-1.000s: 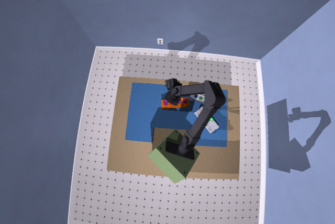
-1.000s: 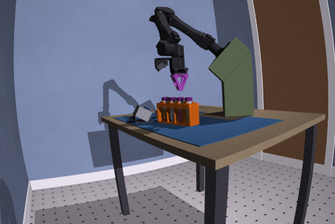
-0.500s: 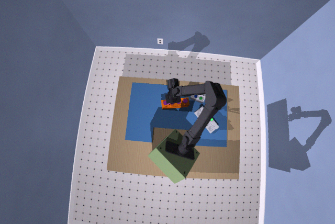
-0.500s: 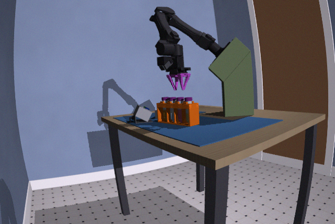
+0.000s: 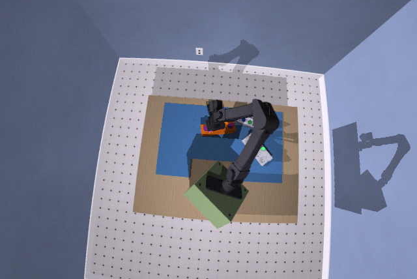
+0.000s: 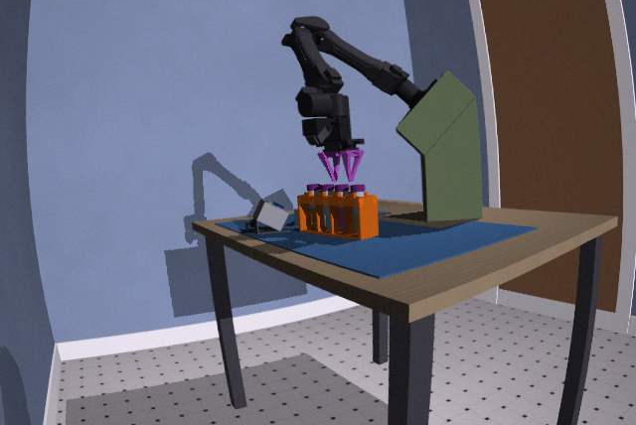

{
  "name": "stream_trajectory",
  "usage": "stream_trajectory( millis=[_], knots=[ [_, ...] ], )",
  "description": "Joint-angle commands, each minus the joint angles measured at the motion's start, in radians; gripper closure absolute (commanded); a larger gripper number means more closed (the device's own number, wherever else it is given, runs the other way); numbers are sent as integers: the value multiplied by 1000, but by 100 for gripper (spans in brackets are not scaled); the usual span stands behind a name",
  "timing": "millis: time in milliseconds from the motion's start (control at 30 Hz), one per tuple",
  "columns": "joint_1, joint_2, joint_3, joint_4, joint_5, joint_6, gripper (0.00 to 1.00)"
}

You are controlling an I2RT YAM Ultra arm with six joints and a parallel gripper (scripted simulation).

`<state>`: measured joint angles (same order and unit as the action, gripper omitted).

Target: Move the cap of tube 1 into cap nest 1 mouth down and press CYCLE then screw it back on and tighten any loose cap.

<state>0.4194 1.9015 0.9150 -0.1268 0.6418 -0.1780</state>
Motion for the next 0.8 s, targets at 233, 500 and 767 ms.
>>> stream_trajectory(
  millis=[233, 500, 767],
  knots=[
    [-11, 26, 5, 59, -15, -34, 51],
    [-11, 26, 5, 59, -15, -34, 51],
    [-17, 36, 11, 67, -18, -40, 51]
  ],
)
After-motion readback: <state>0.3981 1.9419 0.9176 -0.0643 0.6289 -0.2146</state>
